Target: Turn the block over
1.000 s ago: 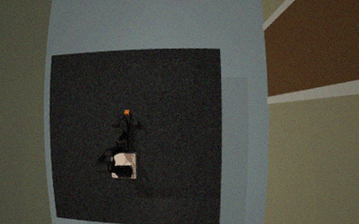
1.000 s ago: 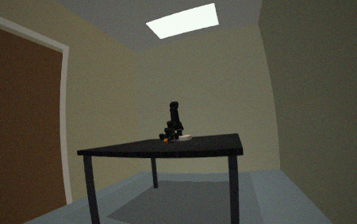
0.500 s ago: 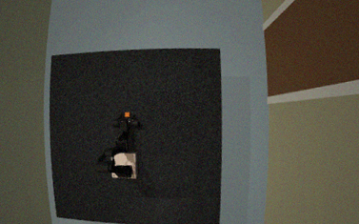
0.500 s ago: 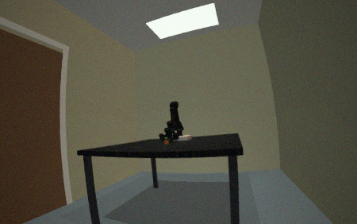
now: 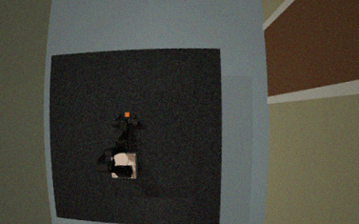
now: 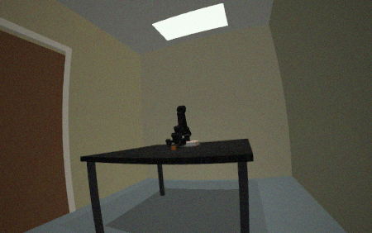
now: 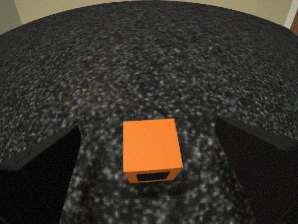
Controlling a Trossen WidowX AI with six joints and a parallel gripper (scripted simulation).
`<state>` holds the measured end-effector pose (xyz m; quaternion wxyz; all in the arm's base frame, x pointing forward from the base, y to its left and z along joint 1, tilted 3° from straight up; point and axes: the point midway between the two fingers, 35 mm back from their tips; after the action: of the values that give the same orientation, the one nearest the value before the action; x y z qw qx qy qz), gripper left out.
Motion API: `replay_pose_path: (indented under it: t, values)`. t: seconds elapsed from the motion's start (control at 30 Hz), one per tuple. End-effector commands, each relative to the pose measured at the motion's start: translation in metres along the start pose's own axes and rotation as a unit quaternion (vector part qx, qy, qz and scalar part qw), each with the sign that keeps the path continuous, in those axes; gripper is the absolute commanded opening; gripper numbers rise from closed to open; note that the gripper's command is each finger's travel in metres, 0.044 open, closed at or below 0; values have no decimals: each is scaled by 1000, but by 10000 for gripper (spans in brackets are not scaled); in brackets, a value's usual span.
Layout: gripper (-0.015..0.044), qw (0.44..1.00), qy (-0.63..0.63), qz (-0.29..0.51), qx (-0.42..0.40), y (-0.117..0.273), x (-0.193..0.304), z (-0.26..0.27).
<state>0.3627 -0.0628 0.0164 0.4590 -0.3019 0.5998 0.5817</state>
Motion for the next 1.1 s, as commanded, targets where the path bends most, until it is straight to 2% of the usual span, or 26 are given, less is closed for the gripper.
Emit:
replay_pose_path:
  t: [0.0,0.6,0.83,1.07]
  values:
    - [440,1000,-2,0,3,0,1,-1]
    - [440,1000,-2,3,3,0,0,-1]
    - [440,994,-3,107,11,-4,-17,1]
    - [440,974,-2,225,19,37,-46,2]
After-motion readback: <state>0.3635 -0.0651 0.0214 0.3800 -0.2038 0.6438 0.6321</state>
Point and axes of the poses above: the point midway between the two fingers, 35 mm back from their tips, its own y axis back along the fingers, its own z axis across the jaws, x = y × z, and after that the axes turned 4 degrees about -y, right-handed
